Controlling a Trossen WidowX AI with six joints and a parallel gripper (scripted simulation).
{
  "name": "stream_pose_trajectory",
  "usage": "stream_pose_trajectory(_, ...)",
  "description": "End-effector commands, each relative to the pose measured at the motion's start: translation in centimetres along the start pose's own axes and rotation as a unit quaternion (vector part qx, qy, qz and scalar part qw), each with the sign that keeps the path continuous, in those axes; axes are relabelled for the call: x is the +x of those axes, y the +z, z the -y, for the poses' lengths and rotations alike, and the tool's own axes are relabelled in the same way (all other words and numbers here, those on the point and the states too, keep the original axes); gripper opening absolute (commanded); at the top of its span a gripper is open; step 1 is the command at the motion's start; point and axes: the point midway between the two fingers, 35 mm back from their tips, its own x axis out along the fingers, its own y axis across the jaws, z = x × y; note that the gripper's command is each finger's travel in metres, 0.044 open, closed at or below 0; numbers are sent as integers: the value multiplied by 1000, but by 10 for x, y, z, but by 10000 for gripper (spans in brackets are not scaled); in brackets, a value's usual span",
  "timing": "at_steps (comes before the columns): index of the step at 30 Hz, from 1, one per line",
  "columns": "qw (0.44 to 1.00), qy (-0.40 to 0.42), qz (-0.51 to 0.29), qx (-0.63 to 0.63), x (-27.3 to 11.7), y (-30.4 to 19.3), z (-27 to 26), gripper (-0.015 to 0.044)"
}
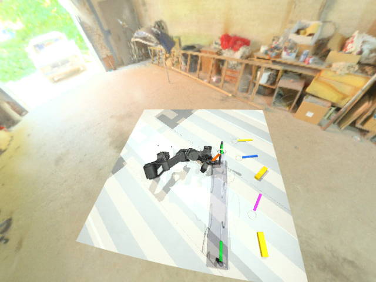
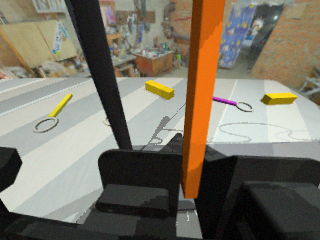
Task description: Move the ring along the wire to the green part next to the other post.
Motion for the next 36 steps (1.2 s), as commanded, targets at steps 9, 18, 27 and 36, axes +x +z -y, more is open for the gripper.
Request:
stream_pose_trajectory(9,1000,2,-2,0,5,-15,-4,-150)
stream_pose_trajectory(18,1000,2,-2,0,5,-15,-4,-150)
stream_pose_trajectory(27,1000,2,-2,0,5,-15,-4,-150)
stream_pose_trajectory(36,1000,2,-2,0,5,-15,-4,-150)
